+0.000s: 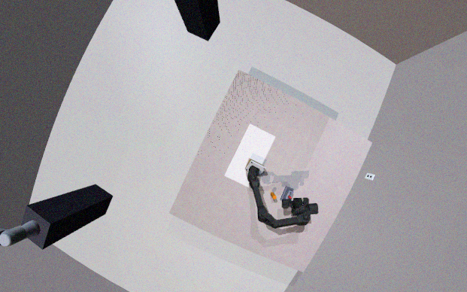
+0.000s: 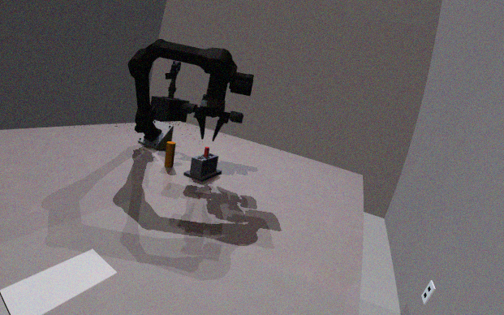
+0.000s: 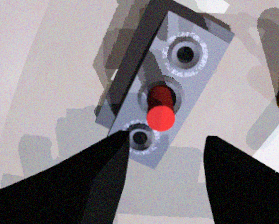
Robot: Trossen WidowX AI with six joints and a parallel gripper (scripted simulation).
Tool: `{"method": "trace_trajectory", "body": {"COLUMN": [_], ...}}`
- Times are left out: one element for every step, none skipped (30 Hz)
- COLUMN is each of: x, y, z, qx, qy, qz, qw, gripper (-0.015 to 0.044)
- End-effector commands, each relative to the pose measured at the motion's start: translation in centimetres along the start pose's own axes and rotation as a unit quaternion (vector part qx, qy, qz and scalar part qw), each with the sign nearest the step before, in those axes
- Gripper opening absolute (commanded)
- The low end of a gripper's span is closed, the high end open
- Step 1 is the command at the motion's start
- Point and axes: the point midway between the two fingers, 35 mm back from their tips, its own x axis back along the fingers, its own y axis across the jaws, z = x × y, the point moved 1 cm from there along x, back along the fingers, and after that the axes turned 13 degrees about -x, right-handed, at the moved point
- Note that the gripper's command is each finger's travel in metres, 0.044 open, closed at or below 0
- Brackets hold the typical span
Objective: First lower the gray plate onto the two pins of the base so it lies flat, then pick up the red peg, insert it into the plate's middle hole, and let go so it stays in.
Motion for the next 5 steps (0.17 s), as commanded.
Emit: {"method": "trace_trajectory", "body": {"x": [0.34, 0.39, 0.44, 0.49, 0.55], "y": [0.0, -0.01, -0.02, -0.03, -0.05], "z": [-0.01, -0.01, -0.02, -0.02, -0.02], "qx": [-0.002, -0.002, -0.002, -0.002, -0.002], "qy": [0.002, 0.002, 0.002, 0.002, 0.002], "qz": [-0.002, -0.002, -0.002, -0.002, -0.002], "qw": [1.0, 1.0, 1.0, 1.0, 1.0], "gripper": [0.015, 0.015, 0.015, 0.015, 0.015]}}
